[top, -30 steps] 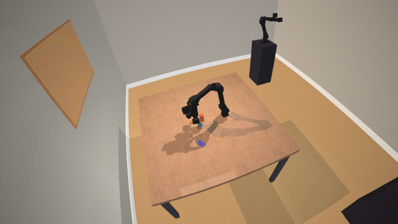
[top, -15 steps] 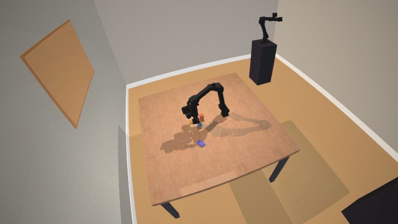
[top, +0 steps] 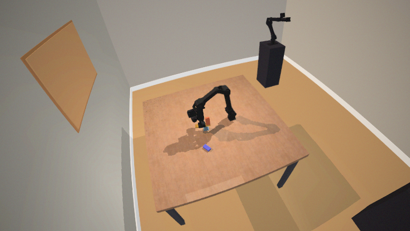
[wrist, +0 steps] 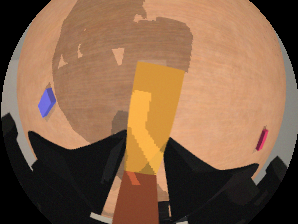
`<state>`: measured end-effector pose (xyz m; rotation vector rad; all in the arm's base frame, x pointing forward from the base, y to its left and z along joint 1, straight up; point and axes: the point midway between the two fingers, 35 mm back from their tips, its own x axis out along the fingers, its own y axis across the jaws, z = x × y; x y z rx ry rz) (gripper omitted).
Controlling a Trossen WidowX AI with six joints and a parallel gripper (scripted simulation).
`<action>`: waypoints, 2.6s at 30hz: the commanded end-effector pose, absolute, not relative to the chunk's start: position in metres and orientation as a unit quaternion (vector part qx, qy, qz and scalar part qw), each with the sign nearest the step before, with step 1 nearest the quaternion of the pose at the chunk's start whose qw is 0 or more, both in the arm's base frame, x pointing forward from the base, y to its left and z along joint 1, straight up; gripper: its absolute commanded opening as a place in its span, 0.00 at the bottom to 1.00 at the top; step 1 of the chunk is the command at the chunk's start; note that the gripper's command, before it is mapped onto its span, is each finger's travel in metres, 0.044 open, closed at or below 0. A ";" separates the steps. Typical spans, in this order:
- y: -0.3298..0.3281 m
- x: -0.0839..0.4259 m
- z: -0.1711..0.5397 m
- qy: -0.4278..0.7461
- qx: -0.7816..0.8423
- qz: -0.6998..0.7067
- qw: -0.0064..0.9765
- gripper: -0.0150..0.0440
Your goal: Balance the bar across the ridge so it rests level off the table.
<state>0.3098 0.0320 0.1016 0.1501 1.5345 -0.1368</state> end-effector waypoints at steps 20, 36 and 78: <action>0.032 0.310 0.102 0.693 0.068 -0.064 0.715 0.25; 0.032 0.310 0.102 0.693 0.068 -0.062 0.715 0.25; 0.032 0.310 0.102 0.693 0.068 -0.062 0.715 0.54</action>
